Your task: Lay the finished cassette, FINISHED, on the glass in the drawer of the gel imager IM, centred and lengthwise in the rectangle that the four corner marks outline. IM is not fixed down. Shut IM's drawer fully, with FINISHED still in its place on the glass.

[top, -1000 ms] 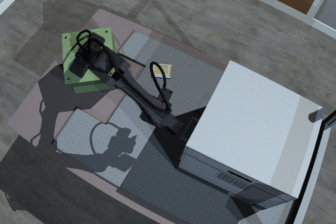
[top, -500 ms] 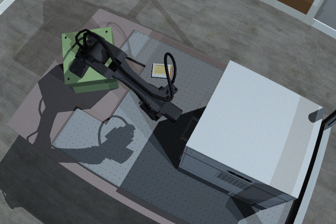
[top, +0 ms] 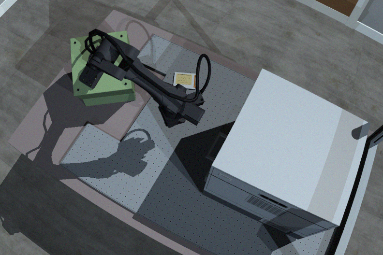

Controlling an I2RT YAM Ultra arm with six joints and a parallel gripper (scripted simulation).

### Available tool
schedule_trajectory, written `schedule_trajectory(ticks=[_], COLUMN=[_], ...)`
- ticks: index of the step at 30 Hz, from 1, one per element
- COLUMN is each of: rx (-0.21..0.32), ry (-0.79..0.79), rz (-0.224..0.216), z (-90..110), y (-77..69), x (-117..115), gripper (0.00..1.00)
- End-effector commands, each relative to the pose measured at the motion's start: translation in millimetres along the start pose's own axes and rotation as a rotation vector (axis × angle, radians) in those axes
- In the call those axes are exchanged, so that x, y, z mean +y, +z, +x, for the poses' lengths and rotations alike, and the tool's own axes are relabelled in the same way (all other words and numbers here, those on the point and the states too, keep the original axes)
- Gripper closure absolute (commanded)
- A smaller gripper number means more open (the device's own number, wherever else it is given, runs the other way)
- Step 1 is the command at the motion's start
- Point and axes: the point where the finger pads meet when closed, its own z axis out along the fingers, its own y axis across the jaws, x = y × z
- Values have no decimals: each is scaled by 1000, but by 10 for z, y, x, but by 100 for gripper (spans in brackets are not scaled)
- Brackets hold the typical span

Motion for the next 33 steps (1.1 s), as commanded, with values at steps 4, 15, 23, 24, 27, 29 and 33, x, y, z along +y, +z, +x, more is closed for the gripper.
schedule_trajectory(ticks=[4,15,23,24,27,29,33], rx=[-27,-58,-97,-104,-114,-121,-140], ry=[259,507,728,761,807,840,919], rz=[80,120,150,153,158,161,169], z=[-48,-32,-3,-1,10,23,26], y=[-66,-73,-69,-68,-65,-61,-60], x=[107,329,498,505,553,602,615], gripper=[65,65,65,65,65,65,65])
